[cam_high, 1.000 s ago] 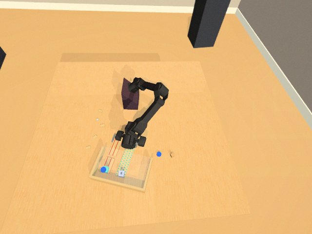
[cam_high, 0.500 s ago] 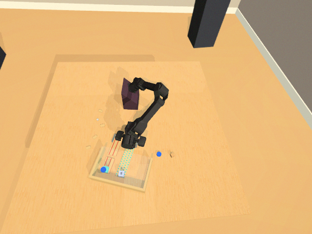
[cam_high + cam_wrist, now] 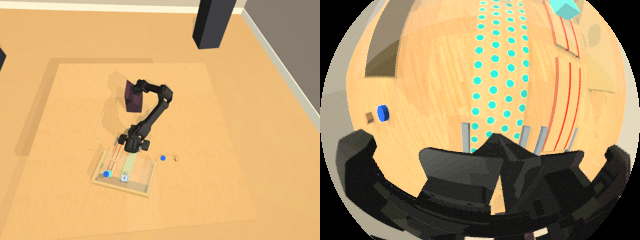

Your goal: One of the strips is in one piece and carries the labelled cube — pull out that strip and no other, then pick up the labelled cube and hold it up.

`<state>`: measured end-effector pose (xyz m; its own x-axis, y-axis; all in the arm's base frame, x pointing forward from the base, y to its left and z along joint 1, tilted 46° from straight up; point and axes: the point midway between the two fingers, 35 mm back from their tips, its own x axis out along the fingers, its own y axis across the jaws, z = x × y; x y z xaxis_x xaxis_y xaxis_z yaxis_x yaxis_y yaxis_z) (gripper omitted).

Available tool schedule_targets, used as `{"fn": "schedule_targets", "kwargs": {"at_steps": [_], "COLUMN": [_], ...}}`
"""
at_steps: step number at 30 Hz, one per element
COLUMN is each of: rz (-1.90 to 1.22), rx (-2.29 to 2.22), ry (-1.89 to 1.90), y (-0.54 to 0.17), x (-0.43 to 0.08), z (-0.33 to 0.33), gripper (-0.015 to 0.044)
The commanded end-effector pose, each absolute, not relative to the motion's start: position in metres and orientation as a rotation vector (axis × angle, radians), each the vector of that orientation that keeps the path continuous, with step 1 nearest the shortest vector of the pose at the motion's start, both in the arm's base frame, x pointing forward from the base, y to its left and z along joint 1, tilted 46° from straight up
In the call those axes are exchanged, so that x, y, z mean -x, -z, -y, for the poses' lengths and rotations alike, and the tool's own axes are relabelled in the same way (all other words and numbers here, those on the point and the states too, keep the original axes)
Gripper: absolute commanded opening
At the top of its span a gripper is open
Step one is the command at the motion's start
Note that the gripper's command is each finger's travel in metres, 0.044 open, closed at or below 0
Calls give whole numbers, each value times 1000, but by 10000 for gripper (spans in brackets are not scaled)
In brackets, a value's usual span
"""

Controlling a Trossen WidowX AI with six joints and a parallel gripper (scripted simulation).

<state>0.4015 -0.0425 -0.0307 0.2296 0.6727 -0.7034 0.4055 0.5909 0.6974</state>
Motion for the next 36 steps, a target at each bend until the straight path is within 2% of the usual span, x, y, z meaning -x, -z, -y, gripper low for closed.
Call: {"fn": "schedule_targets", "kwargs": {"at_steps": [1,26,36], "rz": [-1394,-1393,-1394], "rx": [-1005,-1005,-1006], "ry": [-238,-238,-238], "y": [32,34,33], "x": [-403,-412,-399], "z": [40,41,36], "gripper": [0,0,0]}}
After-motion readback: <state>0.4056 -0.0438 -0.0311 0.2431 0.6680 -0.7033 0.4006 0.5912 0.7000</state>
